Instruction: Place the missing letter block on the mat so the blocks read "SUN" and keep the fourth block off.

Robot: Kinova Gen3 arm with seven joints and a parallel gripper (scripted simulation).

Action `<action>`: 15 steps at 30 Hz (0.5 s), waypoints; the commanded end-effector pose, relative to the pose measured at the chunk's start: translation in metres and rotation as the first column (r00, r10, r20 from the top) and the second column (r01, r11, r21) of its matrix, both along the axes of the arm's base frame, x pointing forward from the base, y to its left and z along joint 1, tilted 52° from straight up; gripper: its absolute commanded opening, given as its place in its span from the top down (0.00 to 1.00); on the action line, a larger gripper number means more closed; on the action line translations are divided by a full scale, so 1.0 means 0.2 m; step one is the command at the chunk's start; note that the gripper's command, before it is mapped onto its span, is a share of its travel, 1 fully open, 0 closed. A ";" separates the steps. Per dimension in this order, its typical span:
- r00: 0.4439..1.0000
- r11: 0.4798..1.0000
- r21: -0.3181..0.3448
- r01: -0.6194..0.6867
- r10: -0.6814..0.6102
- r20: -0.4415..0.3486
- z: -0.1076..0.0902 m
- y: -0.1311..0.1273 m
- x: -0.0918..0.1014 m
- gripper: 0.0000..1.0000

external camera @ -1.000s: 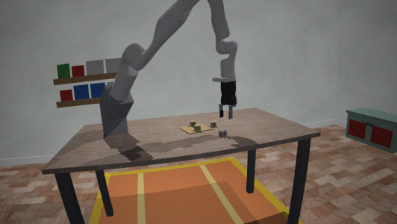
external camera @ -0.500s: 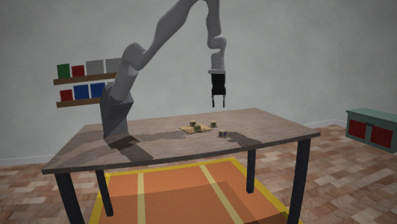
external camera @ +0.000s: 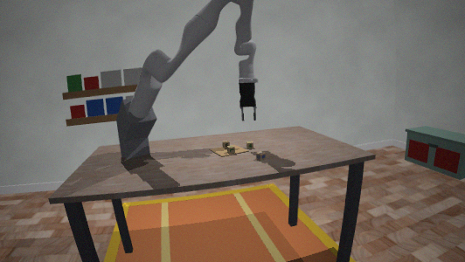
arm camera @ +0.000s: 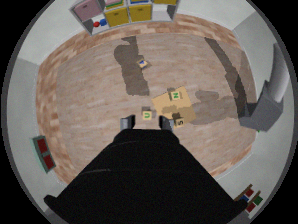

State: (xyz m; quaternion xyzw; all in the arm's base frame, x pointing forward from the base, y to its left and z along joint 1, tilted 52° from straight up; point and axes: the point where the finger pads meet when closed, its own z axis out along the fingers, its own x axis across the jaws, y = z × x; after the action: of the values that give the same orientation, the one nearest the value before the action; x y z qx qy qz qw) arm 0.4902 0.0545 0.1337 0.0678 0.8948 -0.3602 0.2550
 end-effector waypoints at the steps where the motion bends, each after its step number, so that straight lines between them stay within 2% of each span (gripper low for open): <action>1: 1.000 1.000 -0.002 -0.002 0.002 -0.001 0.00 0.00 0.00 0.00; 15: 1.000 1.000 0.002 0.005 -0.005 0.004 0.00 0.00 0.00 0.00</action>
State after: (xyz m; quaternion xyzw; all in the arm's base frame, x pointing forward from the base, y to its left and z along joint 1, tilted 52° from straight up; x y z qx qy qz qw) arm 0.4897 0.0538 0.1327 0.0705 0.8944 -0.3605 0.2553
